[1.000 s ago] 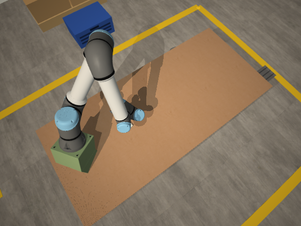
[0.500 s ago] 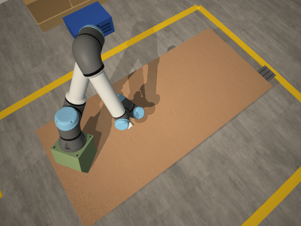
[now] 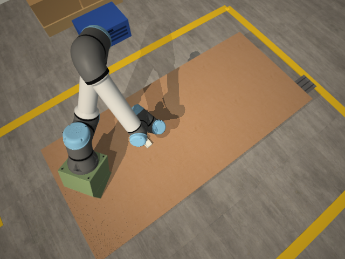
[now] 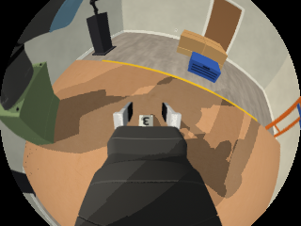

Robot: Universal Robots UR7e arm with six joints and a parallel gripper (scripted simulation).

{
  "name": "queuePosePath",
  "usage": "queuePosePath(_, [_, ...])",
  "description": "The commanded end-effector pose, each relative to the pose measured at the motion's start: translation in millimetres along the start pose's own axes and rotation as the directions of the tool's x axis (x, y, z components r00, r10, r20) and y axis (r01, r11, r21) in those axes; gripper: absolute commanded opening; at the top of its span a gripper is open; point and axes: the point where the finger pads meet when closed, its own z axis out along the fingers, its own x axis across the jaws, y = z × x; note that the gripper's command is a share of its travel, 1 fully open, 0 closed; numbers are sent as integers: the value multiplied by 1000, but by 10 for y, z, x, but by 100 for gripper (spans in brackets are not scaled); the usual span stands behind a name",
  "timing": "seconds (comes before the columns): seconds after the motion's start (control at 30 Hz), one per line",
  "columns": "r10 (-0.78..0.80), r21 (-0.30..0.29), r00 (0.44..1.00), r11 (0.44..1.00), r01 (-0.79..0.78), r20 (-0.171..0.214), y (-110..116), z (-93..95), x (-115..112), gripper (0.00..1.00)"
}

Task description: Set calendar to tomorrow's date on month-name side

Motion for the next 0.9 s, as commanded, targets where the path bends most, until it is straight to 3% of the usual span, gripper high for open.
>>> queuePosePath(0.0, [4,2,1000,1000,-4,-1,-17,-10,-14,100])
queuePosePath(0.2, [3,-36,1000,999,-3,6,-31,9,-23,100])
queuePosePath(0.67, [3,-225,1000,974,-2,6,-52,14,-22,100])
queuePosePath(0.87, [3,-254,1000,967,-2,2,-55,11,-20,100])
